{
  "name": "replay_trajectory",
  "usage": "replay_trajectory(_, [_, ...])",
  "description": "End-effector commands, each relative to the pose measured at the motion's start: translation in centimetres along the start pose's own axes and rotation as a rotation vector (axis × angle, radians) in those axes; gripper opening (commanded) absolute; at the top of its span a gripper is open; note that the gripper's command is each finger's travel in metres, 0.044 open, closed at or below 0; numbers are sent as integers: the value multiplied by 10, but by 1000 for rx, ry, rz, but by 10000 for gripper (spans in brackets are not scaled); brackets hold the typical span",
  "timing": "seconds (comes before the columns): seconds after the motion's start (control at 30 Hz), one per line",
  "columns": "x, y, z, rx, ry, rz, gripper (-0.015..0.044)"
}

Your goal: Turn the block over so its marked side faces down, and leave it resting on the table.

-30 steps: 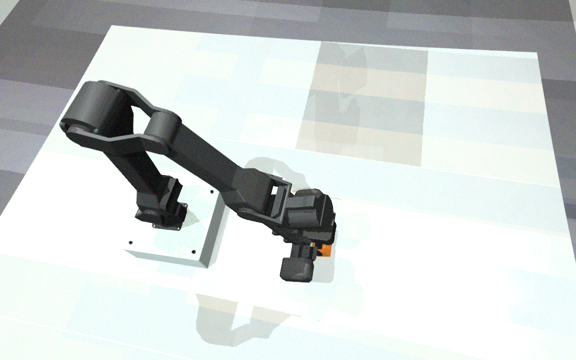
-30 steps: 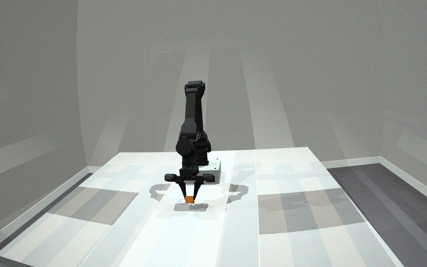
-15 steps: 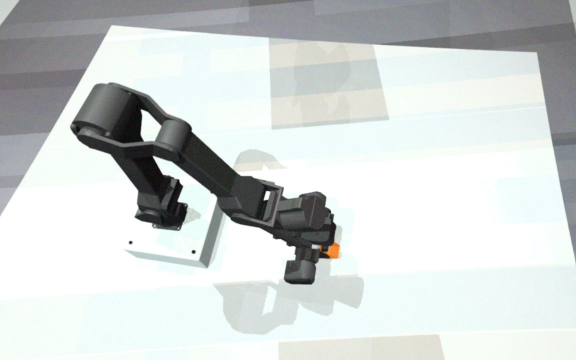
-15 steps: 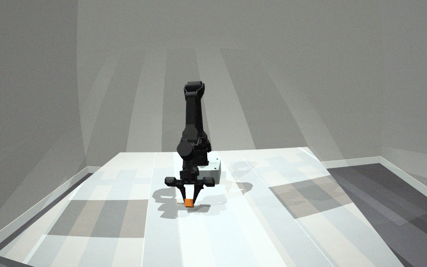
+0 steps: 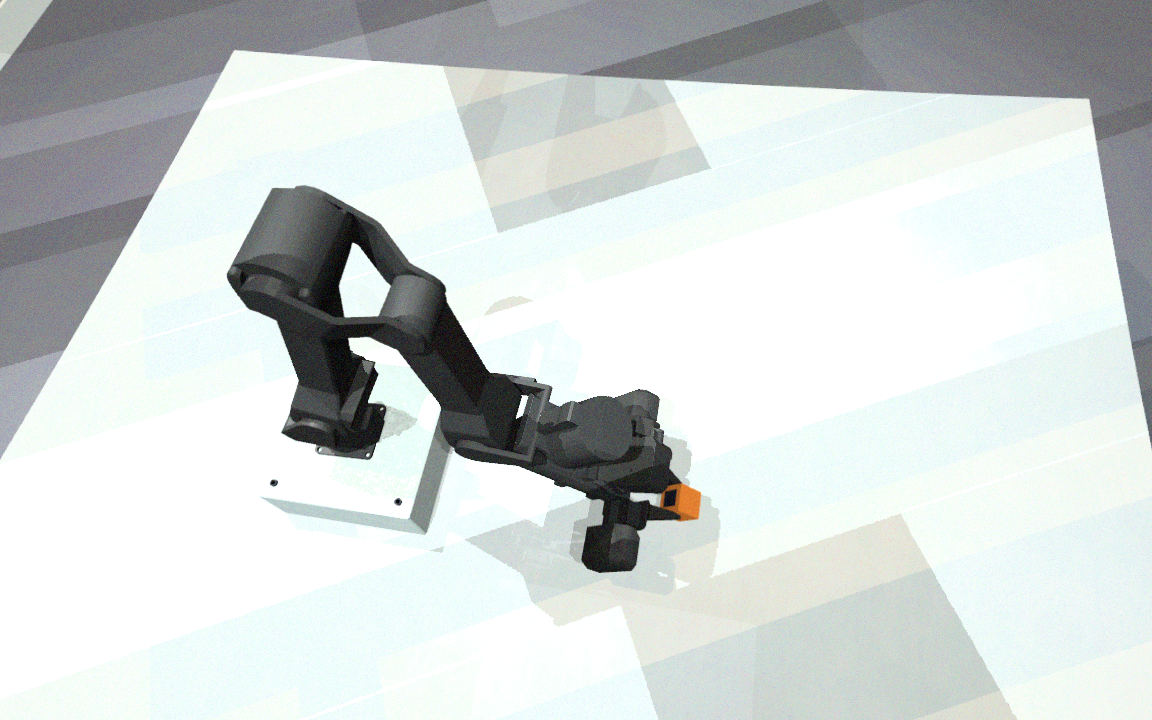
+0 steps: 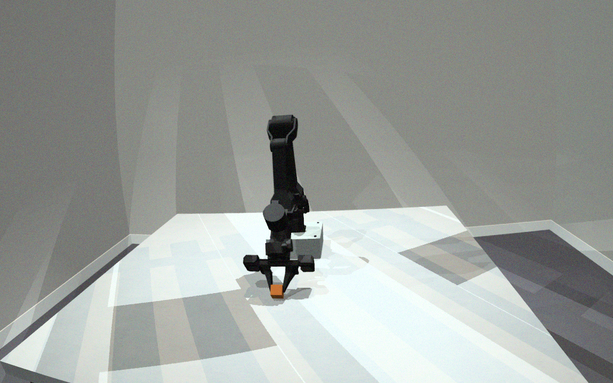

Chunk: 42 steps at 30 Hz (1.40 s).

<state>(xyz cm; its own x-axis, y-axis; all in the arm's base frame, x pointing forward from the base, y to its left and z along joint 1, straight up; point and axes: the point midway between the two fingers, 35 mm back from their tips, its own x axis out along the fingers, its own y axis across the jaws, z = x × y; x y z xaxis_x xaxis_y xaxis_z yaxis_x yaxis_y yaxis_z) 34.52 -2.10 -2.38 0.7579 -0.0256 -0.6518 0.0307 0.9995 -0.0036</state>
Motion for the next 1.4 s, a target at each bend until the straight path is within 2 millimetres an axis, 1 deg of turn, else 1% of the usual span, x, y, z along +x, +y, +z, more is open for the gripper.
replay_trajectory(0.0, [0,1,-13,0,-27,5,0])
replay_trajectory(0.2, [-5,1,-15,-1,-104,5,0])
replay_trajectory(0.47, [-16,1,-16,-2,-197,5,0])
replay_trajectory(1.07, [-17,1,-16,-2,-221,5,0])
replay_trajectory(1.37, [-17,1,-16,-2,-221,5,236])
